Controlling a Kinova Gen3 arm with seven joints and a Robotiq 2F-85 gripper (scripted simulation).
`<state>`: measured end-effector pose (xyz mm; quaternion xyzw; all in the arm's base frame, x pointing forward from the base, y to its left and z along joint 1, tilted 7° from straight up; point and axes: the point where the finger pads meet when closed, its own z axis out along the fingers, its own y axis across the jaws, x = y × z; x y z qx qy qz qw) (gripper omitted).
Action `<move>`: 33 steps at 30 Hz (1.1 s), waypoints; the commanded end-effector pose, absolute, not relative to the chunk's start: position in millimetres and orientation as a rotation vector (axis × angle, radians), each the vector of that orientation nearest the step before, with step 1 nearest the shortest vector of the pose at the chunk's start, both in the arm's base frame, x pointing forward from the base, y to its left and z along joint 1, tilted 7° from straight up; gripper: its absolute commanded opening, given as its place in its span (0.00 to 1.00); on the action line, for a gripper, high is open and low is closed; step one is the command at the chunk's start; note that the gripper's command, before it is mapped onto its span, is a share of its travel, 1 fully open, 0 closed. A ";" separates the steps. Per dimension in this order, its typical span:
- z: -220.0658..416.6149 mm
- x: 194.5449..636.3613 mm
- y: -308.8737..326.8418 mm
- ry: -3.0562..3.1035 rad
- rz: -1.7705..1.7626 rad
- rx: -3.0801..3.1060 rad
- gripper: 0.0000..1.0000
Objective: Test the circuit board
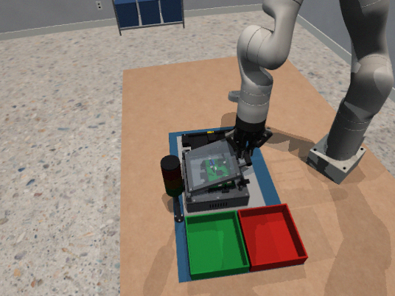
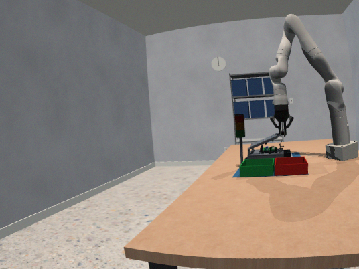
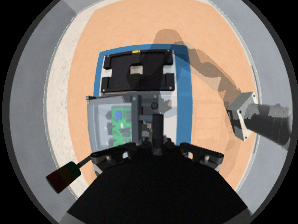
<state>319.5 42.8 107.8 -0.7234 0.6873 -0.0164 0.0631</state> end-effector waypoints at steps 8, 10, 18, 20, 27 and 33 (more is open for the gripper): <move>84.2 314.5 44.2 2.080 -0.032 -2.196 0.00; 82.4 314.4 44.3 2.080 -0.032 -2.196 0.00; 71.6 314.2 44.9 2.080 -0.033 -2.196 0.00; 69.0 314.0 45.1 2.080 -0.032 -2.196 0.00; 62.8 314.4 45.5 2.080 -0.033 -2.195 0.00; 58.9 314.6 45.8 2.080 -0.033 -2.195 0.00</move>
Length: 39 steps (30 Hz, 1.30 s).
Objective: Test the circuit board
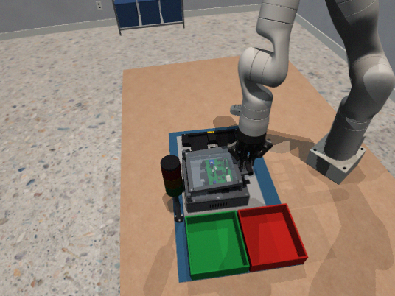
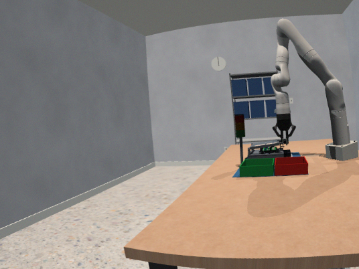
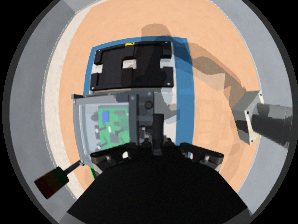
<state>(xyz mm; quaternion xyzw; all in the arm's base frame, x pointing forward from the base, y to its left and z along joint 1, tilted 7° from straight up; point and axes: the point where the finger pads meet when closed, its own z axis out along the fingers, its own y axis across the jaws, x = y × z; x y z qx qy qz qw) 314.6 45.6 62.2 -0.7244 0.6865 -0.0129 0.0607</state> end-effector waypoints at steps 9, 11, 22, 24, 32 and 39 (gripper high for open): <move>54.7 314.7 46.1 2.080 -0.032 -2.196 0.00; 54.4 314.7 46.1 2.080 -0.032 -2.196 0.00; 53.1 314.8 46.2 2.080 -0.032 -2.196 0.00; 53.0 314.8 46.2 2.080 -0.032 -2.196 0.00; 53.0 314.8 46.2 2.080 -0.032 -2.196 0.00; 53.0 314.8 46.2 2.080 -0.032 -2.196 0.00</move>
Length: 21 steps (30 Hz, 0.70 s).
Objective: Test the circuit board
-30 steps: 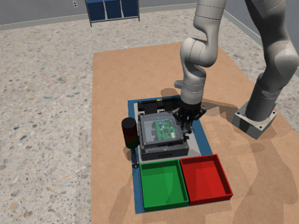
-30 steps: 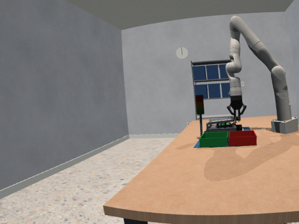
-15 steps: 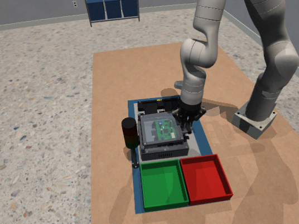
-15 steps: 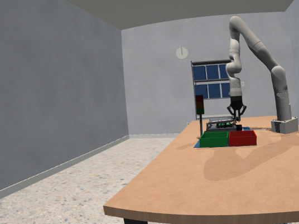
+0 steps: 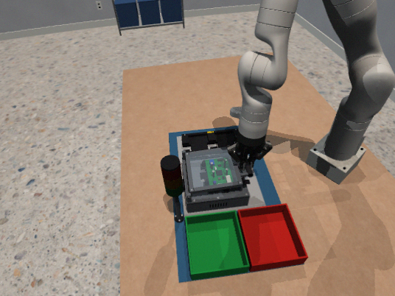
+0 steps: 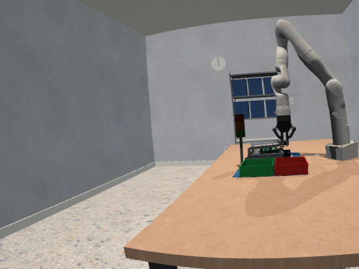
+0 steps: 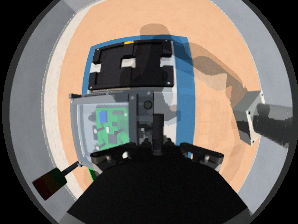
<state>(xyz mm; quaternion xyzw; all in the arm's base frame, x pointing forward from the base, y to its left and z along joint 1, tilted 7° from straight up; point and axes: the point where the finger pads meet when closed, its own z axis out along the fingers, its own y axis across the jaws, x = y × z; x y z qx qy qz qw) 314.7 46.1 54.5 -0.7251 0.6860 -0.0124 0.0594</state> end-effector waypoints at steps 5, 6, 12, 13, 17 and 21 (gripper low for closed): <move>53.0 314.8 46.2 2.080 -0.032 -2.196 0.00; 53.0 314.8 46.2 2.080 -0.032 -2.196 0.00; 50.8 315.0 46.4 2.080 -0.032 -2.196 0.00; 50.3 315.0 46.4 2.080 -0.032 -2.196 0.00; 50.0 315.0 46.4 2.080 -0.032 -2.196 0.00; 50.0 315.0 46.4 2.080 -0.032 -2.196 0.00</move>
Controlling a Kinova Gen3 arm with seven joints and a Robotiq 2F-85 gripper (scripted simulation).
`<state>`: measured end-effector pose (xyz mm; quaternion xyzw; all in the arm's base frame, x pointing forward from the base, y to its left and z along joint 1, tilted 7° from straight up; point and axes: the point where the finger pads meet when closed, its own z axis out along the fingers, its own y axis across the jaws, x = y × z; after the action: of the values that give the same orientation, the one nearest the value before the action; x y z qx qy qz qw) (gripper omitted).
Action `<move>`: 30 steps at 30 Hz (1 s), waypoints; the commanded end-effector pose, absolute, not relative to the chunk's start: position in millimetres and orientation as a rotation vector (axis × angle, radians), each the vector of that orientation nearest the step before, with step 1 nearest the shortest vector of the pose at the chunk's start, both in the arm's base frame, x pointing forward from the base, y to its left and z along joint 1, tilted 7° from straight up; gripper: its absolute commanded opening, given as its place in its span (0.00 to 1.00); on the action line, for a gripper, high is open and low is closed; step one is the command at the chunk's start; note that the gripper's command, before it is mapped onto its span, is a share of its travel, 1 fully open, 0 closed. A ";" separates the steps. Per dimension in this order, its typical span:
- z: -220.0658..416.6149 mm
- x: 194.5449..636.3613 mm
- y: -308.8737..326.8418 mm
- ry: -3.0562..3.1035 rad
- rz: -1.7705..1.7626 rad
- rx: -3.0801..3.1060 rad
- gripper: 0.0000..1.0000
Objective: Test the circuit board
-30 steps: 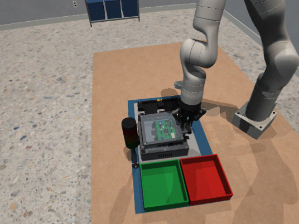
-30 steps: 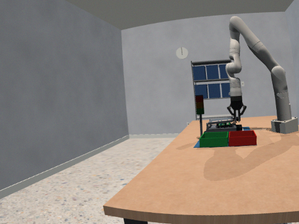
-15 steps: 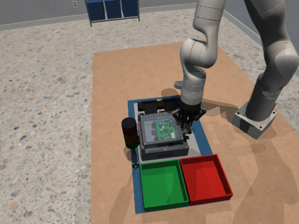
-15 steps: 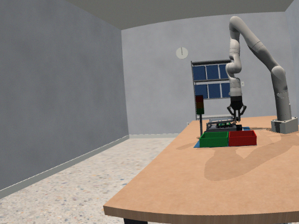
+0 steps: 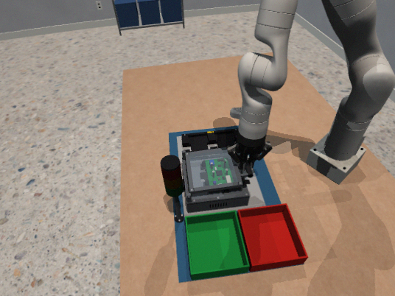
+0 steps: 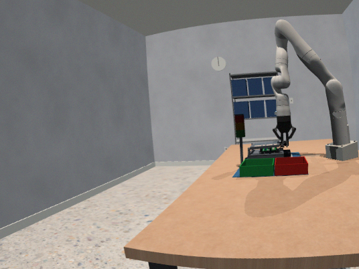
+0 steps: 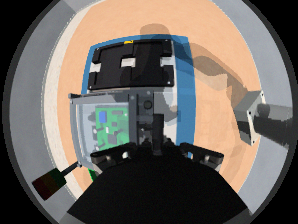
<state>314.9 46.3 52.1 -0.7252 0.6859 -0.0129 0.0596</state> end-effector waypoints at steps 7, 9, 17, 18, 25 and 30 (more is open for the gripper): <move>47.9 315.3 46.6 2.080 -0.032 -2.196 0.00; 47.1 315.3 46.7 2.080 -0.032 -2.196 0.00; 47.0 315.3 46.7 2.080 -0.032 -2.196 0.00; 46.7 315.4 46.7 2.080 -0.032 -2.196 0.00; 44.1 315.6 46.9 2.080 -0.032 -2.196 0.00; 44.1 315.6 46.9 2.080 -0.032 -2.196 0.00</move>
<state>315.3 46.7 46.5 -0.7252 0.6858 -0.0130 0.0598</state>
